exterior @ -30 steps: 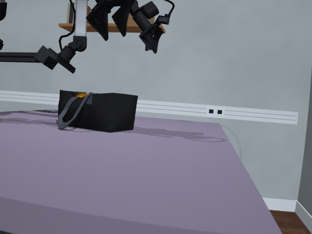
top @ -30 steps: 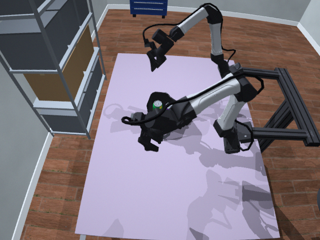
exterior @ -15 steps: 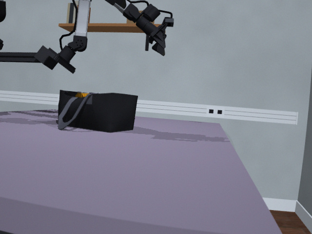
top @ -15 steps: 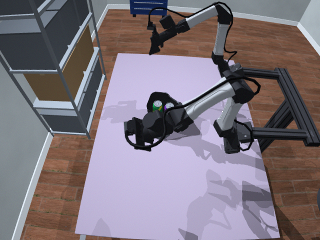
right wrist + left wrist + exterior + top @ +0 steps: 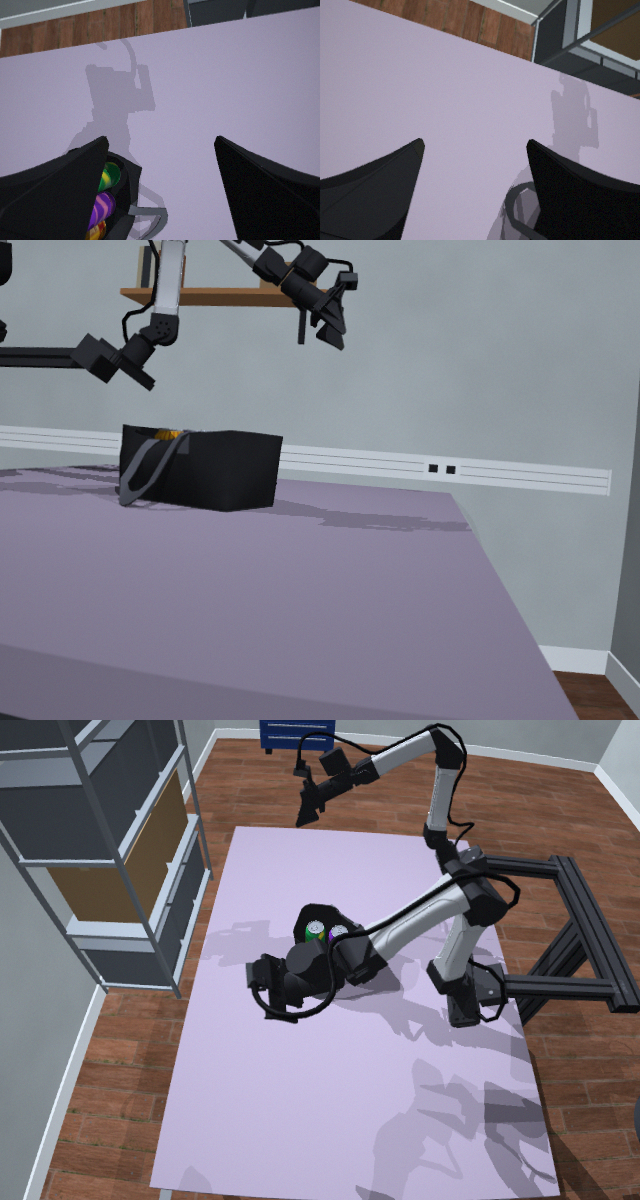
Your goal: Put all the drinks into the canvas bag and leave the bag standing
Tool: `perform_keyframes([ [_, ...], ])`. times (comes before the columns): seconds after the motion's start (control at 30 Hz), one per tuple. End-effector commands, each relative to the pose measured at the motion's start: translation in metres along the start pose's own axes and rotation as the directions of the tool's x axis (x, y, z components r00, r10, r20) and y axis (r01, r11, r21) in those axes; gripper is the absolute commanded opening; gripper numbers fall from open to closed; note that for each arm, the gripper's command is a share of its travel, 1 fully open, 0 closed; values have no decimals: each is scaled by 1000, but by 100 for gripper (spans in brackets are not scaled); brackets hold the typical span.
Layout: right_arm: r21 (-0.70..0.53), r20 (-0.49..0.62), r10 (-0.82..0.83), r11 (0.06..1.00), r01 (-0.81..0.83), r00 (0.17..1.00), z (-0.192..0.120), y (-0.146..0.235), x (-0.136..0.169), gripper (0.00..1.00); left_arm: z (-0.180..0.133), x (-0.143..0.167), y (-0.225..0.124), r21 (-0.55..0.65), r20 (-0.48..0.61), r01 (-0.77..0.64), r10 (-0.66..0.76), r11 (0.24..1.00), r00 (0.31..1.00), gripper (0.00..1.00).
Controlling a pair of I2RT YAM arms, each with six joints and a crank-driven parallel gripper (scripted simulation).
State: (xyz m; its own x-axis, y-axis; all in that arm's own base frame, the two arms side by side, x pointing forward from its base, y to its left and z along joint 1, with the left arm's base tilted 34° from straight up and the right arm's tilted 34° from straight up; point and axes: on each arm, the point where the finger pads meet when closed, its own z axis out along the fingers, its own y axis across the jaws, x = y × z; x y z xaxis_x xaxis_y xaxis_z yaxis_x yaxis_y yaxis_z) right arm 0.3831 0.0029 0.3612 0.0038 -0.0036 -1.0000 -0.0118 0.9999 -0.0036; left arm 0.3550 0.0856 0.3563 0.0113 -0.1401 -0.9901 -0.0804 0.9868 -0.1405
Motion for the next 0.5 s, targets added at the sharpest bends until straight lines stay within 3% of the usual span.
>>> perform_keyframes([
  [0.0, -3, 82, 9, 1000, -8, 997, -6, 3, -32, 91, -1, -21, -6, 21, 48, -15, 14, 1000, 999, 91],
  [0.47, 5, 43, -9, 1000, 9, 999, -2, 2, -21, 91, -5, -22, -4, 16, 40, -16, 15, 1000, 999, 91],
])
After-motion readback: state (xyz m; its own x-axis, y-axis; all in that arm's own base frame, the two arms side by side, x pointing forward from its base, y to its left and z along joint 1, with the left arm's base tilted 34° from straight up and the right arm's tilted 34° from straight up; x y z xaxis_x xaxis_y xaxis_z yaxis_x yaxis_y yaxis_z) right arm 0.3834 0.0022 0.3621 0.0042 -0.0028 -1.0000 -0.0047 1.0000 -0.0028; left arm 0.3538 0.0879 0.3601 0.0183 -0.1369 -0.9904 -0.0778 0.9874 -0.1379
